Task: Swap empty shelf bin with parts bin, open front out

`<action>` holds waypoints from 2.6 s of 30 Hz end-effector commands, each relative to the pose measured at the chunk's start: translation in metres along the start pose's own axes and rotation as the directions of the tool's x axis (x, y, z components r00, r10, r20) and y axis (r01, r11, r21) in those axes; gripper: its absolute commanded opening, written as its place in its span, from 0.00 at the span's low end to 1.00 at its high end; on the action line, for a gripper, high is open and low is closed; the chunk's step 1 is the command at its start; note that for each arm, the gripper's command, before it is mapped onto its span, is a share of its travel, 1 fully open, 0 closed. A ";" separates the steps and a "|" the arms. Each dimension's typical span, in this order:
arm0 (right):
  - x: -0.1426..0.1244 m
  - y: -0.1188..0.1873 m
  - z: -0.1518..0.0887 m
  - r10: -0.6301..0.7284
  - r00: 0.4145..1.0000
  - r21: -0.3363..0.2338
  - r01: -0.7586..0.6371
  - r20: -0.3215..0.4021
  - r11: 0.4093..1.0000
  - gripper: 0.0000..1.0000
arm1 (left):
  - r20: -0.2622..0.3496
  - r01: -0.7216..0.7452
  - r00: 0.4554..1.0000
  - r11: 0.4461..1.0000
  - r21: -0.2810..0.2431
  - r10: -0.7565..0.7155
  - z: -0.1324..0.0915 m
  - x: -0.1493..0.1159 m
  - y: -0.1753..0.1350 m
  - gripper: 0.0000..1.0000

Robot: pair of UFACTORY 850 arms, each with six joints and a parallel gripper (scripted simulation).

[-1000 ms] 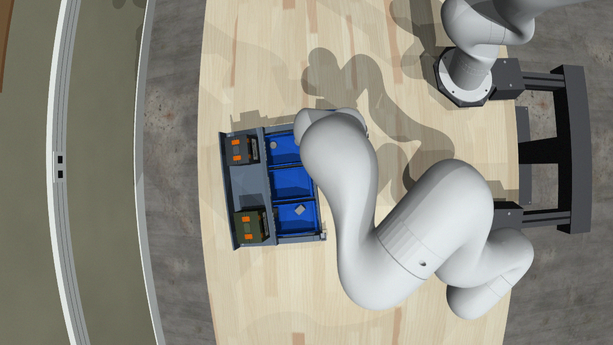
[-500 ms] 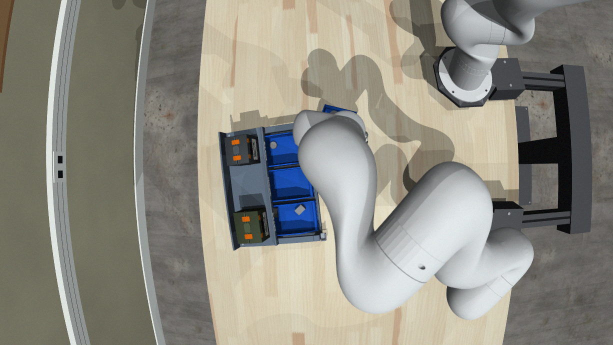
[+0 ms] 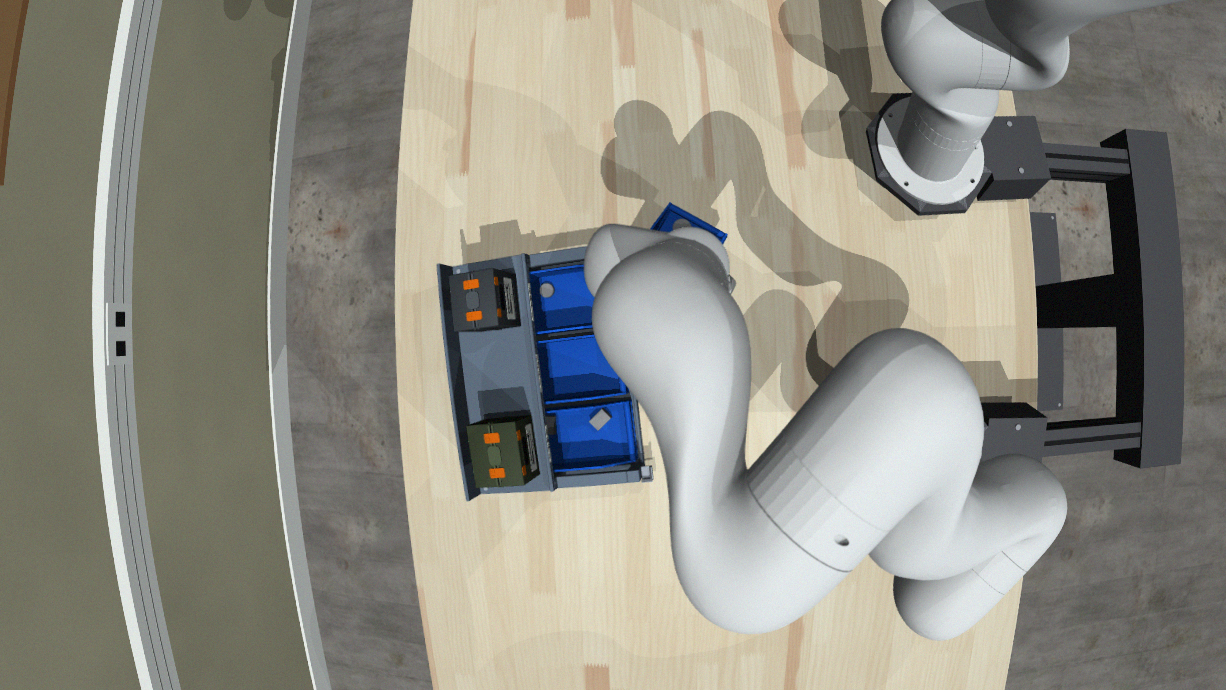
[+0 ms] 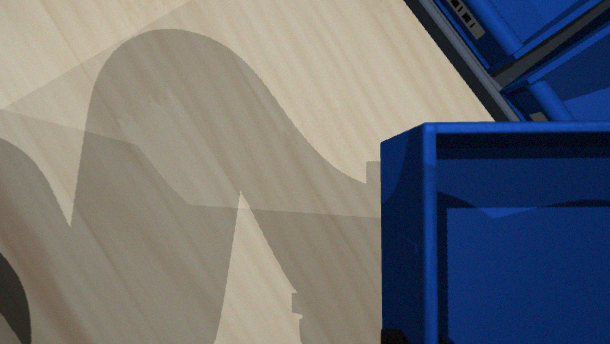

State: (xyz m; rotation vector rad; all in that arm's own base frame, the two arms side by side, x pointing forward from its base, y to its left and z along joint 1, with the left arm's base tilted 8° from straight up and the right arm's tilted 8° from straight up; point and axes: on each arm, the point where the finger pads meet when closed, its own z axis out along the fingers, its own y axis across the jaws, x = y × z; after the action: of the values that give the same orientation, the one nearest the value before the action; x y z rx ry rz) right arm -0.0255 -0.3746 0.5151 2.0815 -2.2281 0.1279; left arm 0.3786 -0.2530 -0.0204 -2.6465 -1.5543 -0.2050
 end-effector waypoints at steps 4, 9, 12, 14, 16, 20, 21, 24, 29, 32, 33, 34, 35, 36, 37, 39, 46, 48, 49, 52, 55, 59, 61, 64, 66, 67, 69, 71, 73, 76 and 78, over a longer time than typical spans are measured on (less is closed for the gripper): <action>0.000 0.000 -0.001 0.000 1.000 0.000 0.000 -0.002 1.000 1.00 | 0.007 -0.154 0.988 0.988 0.017 0.154 -0.001 0.003 0.000 0.00; 0.000 0.000 -0.001 0.000 1.000 0.000 0.000 -0.002 1.000 1.00 | 0.008 -0.211 0.978 0.977 0.016 0.210 -0.001 0.005 -0.001 0.00; 0.000 0.000 -0.001 0.000 1.000 0.000 0.000 -0.002 1.000 1.00 | 0.009 -0.265 0.964 0.964 0.016 0.265 -0.001 0.006 -0.001 0.00; 0.000 0.000 -0.001 0.000 1.000 0.000 0.000 -0.002 1.000 1.00 | 0.010 -0.300 0.954 0.954 0.015 0.300 -0.001 0.007 -0.001 0.00; 0.000 0.000 -0.001 0.000 1.000 0.000 0.000 -0.002 1.000 1.00 | 0.010 -0.334 0.943 0.942 0.015 0.334 -0.001 0.008 -0.001 0.00; 0.000 0.000 -0.001 0.000 1.000 0.000 0.000 -0.002 1.000 1.00 | 0.011 -0.398 0.917 0.917 0.014 0.398 -0.001 0.009 -0.002 0.00; 0.000 0.000 -0.001 0.000 1.000 0.000 0.000 -0.002 1.000 1.00 | 0.011 -0.413 0.911 0.911 0.014 0.413 -0.001 0.010 -0.002 0.00; 0.000 0.000 -0.001 0.000 1.000 0.000 0.000 -0.002 1.000 1.00 | 0.012 -0.442 0.897 0.897 0.014 0.442 -0.001 0.010 -0.002 0.00; 0.000 0.000 -0.001 0.000 1.000 0.000 0.000 -0.002 1.000 1.00 | 0.013 -0.497 0.868 0.868 0.013 0.497 -0.001 0.012 -0.002 0.00; 0.000 0.000 -0.001 0.000 1.000 0.000 0.000 -0.002 1.000 1.00 | 0.013 -0.535 0.845 0.845 0.012 0.534 -0.001 0.013 -0.003 0.00; 0.000 0.000 -0.001 0.000 1.000 0.000 0.000 -0.002 1.000 1.00 | 0.013 -0.546 0.838 0.837 0.012 0.546 -0.001 0.013 -0.003 0.00; 0.000 0.000 -0.001 0.000 1.000 0.000 0.000 -0.002 1.000 1.00 | 0.014 -0.558 0.830 0.830 0.012 0.558 -0.001 0.014 -0.003 0.00; 0.000 0.000 -0.001 0.000 1.000 0.000 0.000 -0.002 1.000 1.00 | 0.014 -0.569 0.822 0.822 0.012 0.569 -0.001 0.014 -0.003 0.00; 0.000 0.000 -0.001 0.000 1.000 0.000 0.000 -0.002 1.000 1.00 | 0.014 -0.580 0.815 0.815 0.012 0.580 -0.001 0.014 -0.003 0.00; 0.000 0.000 -0.001 0.000 1.000 0.000 0.000 -0.002 1.000 1.00 | 0.014 -0.590 0.807 0.807 0.011 0.590 -0.001 0.014 -0.003 0.00; 0.000 0.000 -0.001 0.000 1.000 0.000 0.000 -0.002 1.000 1.00 | 0.014 -0.610 0.792 0.792 0.011 0.610 -0.001 0.015 -0.003 0.00; 0.000 0.000 -0.001 0.000 1.000 0.000 0.000 -0.002 1.000 1.00 | 0.015 -0.655 0.756 0.756 0.010 0.655 -0.001 0.016 -0.004 0.00; 0.000 0.000 -0.001 0.000 1.000 0.000 0.000 -0.002 1.000 1.00 | 0.015 -0.671 0.742 0.742 0.010 0.671 -0.001 0.017 -0.004 0.00; 0.000 0.000 -0.001 0.000 1.000 0.000 0.000 -0.002 1.000 1.00 | 0.015 -0.678 0.735 0.735 0.010 0.678 -0.001 0.017 -0.004 0.00; 0.000 0.000 -0.001 0.000 1.000 0.000 0.000 -0.002 1.000 1.00 | 0.016 -0.699 0.715 0.715 0.009 0.699 -0.001 0.018 -0.004 0.00; 0.000 0.000 -0.001 0.000 1.000 0.000 0.000 -0.002 1.000 1.00 | 0.016 -0.717 0.697 0.697 0.009 0.717 -0.001 0.018 -0.004 0.00; 0.000 0.000 -0.001 0.000 1.000 0.000 0.000 -0.002 1.000 1.00 | 0.016 -0.728 0.686 0.686 0.009 0.728 -0.001 0.019 -0.004 0.00; 0.000 0.000 -0.001 0.000 1.000 0.000 0.000 -0.002 1.000 1.00 | 0.016 -0.738 0.675 0.675 0.008 0.738 -0.001 0.019 -0.004 0.00; 0.000 0.000 -0.001 0.000 1.000 0.000 0.000 -0.002 1.000 1.00 | 0.016 -0.751 0.660 0.660 0.008 0.751 -0.001 0.020 -0.005 0.00; 0.000 0.000 -0.001 0.000 1.000 0.000 0.000 -0.002 1.000 1.00 | 0.016 -0.759 0.651 0.651 0.008 0.759 -0.001 0.020 -0.005 0.00; 0.000 0.000 -0.001 0.000 1.000 0.000 0.000 -0.002 1.000 1.00 | 0.016 -0.763 0.647 0.647 0.008 0.762 -0.001 0.020 -0.005 0.00; 0.000 0.000 -0.001 0.000 1.000 0.000 0.000 -0.002 1.000 1.00 | 0.016 -0.769 0.639 0.639 0.008 0.769 -0.001 0.020 -0.005 0.00; 0.000 0.000 -0.001 0.000 1.000 0.000 0.000 -0.002 1.000 1.00 | 0.016 -0.775 0.632 0.632 0.007 0.775 -0.001 0.020 -0.005 0.00; 0.000 0.000 -0.001 0.000 1.000 0.000 0.000 -0.002 1.000 1.00 | 0.017 -0.780 0.626 0.626 0.007 0.780 -0.001 0.021 -0.005 0.00; 0.000 0.000 -0.001 0.000 1.000 0.000 0.000 -0.002 1.000 1.00 | 0.017 -0.782 0.623 0.623 0.007 0.782 -0.001 0.021 -0.005 0.00; 0.000 0.000 -0.001 0.000 1.000 0.000 0.000 -0.002 1.000 1.00 | 0.017 -0.787 0.617 0.617 0.007 0.787 -0.001 0.021 -0.005 0.00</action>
State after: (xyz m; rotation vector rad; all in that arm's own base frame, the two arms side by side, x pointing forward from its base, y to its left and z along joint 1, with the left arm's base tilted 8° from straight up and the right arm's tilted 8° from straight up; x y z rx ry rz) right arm -0.0255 -0.3746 0.5151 2.0815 -2.2281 0.1279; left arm 0.3836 -0.2323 -0.0173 -3.0059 -0.2507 -0.1145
